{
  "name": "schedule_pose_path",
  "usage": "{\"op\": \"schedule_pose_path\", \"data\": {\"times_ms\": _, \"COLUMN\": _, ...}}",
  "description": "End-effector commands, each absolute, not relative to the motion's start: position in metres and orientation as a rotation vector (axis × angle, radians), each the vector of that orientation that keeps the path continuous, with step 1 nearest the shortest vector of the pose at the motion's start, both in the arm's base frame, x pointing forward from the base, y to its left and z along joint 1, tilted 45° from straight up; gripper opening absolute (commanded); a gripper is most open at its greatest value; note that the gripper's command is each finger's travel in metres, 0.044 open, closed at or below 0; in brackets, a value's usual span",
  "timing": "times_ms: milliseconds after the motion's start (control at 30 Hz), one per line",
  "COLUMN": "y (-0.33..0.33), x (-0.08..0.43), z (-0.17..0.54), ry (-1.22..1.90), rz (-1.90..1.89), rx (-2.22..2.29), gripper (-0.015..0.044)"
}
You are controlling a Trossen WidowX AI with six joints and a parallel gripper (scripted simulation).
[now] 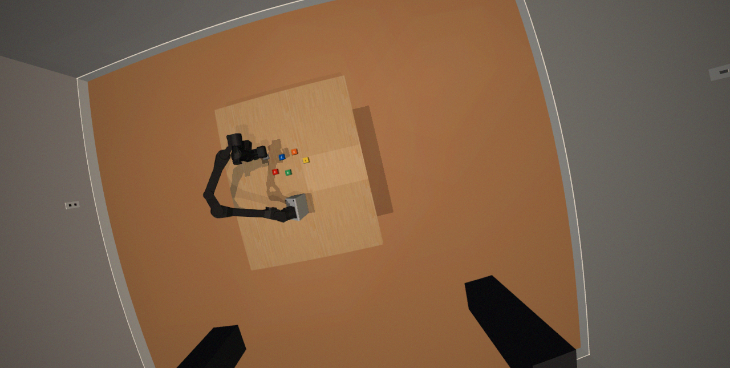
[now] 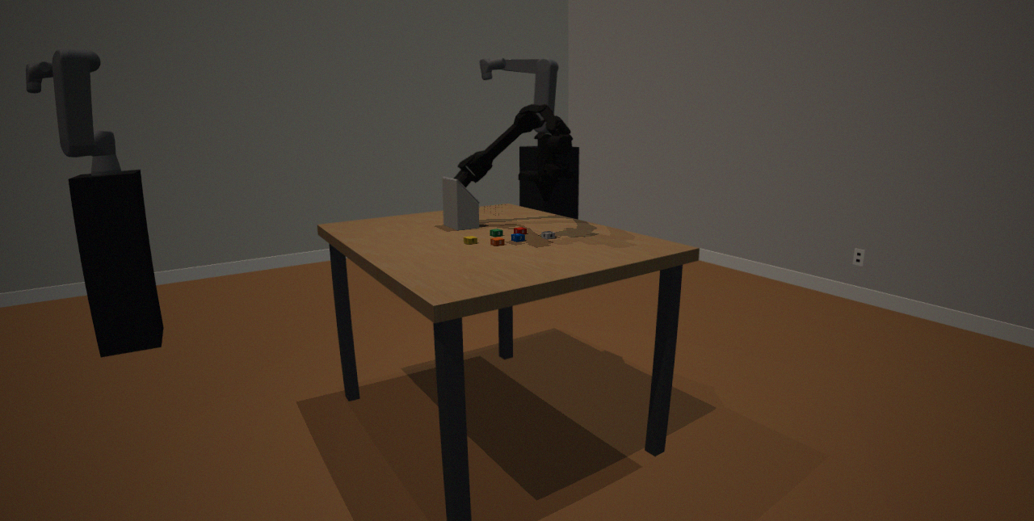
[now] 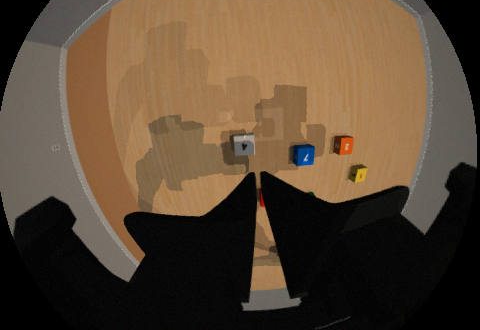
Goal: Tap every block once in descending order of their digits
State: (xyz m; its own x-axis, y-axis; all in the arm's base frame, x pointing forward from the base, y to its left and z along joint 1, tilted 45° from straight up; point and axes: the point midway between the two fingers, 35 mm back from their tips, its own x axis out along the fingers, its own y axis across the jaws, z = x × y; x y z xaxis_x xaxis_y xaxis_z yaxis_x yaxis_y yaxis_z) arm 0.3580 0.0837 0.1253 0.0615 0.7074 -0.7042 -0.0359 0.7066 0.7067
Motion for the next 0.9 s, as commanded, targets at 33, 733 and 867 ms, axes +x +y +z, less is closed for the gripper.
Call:
{"op": "schedule_pose_path", "data": {"times_ms": 33, "y": 0.050, "x": 0.332, "z": 0.099, "ry": 1.424, "rz": 0.597, "rx": 0.603, "gripper": 0.0020}}
{"op": "schedule_pose_path", "data": {"times_ms": 733, "y": 0.050, "x": 0.230, "z": -0.018, "ry": 1.429, "rz": 0.606, "rx": 0.612, "gripper": 0.0020}}
{"op": "schedule_pose_path", "data": {"times_ms": 867, "y": 0.058, "x": 0.229, "z": -0.025, "ry": 1.429, "rz": 0.609, "rx": 0.615, "gripper": 0.0020}}
